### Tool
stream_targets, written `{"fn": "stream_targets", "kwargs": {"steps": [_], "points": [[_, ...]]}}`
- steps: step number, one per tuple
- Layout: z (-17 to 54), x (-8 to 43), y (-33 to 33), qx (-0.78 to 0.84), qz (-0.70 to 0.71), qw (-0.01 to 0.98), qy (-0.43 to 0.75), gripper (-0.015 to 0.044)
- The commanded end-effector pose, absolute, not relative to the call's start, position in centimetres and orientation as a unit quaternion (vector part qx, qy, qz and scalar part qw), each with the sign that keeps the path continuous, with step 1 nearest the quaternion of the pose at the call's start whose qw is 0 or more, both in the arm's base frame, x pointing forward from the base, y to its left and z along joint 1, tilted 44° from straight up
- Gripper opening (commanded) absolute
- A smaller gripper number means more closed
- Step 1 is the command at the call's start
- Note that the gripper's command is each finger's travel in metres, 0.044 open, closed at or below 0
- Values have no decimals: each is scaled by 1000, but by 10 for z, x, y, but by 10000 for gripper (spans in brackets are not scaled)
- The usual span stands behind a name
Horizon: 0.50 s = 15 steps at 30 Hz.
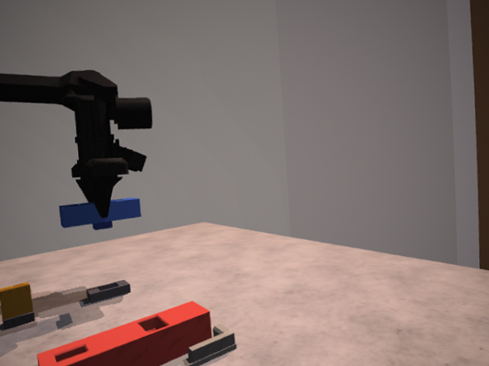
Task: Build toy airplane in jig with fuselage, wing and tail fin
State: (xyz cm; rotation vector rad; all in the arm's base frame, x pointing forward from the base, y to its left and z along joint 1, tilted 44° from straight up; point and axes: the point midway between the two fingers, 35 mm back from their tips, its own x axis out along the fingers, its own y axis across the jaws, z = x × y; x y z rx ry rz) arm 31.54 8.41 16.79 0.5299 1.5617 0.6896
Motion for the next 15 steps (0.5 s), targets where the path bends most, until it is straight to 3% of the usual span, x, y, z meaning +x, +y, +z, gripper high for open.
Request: {"fn": "stream_targets", "kwargs": {"steps": [1,15], "points": [[167,318,79,233,295,628,681,0],[134,331,53,302,210,601,710,0]]}}
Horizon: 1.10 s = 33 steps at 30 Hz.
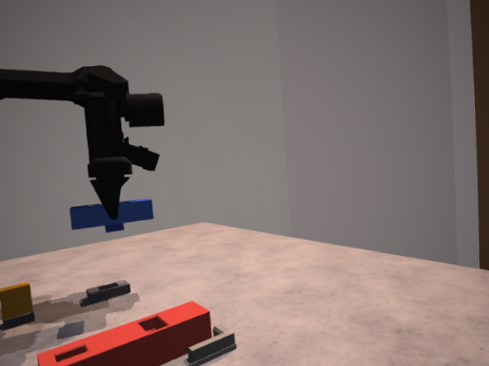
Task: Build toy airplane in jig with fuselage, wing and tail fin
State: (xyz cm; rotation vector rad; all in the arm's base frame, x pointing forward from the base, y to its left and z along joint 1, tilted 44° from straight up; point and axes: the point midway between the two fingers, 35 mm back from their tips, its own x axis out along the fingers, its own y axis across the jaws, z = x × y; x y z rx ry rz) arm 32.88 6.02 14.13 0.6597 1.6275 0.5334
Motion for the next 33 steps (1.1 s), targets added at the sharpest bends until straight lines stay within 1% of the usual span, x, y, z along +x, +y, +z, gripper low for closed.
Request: {"fn": "stream_targets", "kwargs": {"steps": [1,33], "points": [[132,332,51,307,203,598,712,0],[49,343,-12,466,-19,485,740,0]]}}
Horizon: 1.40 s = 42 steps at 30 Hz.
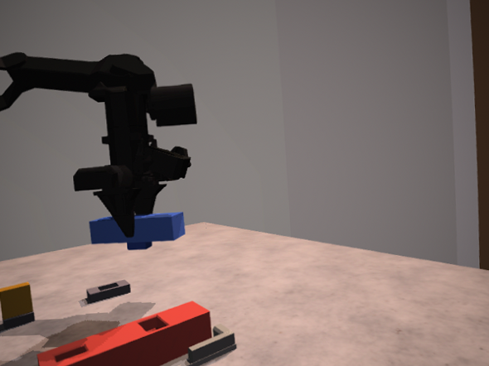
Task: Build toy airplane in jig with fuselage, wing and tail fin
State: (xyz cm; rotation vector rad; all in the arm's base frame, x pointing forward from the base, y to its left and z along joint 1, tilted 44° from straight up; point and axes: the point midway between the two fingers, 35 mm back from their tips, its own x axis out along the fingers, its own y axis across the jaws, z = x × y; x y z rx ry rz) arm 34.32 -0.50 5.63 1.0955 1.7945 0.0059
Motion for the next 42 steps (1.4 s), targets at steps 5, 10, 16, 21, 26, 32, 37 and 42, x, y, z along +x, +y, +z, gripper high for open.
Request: {"fn": "stream_targets", "kwargs": {"steps": [5,10,16,21,26,32,37,42], "points": [[36,342,-22,489,-54,462,738,0],[22,340,-32,510,-89,438,735,0],[6,336,-43,534,-130,407,729,0],[-7,333,-52,553,-164,381,723,0],[-20,329,-61,570,-197,354,715,0],[-36,323,-70,590,-236,319,703,0],[-45,319,-76,600,-258,298,696,0],[-45,320,-76,600,-258,298,696,131]]}}
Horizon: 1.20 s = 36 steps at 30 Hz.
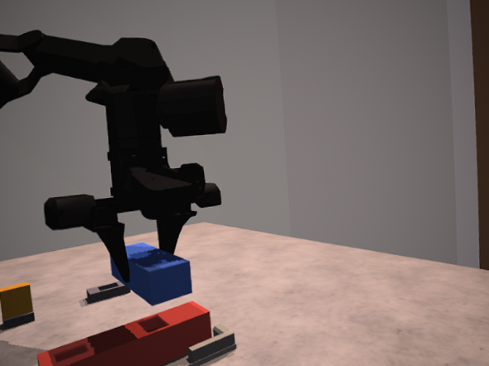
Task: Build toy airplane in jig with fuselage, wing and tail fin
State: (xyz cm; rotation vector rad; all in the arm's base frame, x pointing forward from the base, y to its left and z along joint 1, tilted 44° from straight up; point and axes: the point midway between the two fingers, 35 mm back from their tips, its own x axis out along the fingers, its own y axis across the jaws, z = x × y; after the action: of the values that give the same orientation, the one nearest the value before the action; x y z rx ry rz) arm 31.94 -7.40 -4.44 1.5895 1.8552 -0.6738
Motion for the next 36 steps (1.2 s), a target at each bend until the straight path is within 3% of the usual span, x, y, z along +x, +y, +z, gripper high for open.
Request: {"fn": "stream_targets", "kwargs": {"steps": [1,3,36], "points": [[-45,319,-76,600,-258,298,696,157],[-45,319,-76,600,-258,298,696,195],[-64,317,-60,601,-258,298,696,195]]}}
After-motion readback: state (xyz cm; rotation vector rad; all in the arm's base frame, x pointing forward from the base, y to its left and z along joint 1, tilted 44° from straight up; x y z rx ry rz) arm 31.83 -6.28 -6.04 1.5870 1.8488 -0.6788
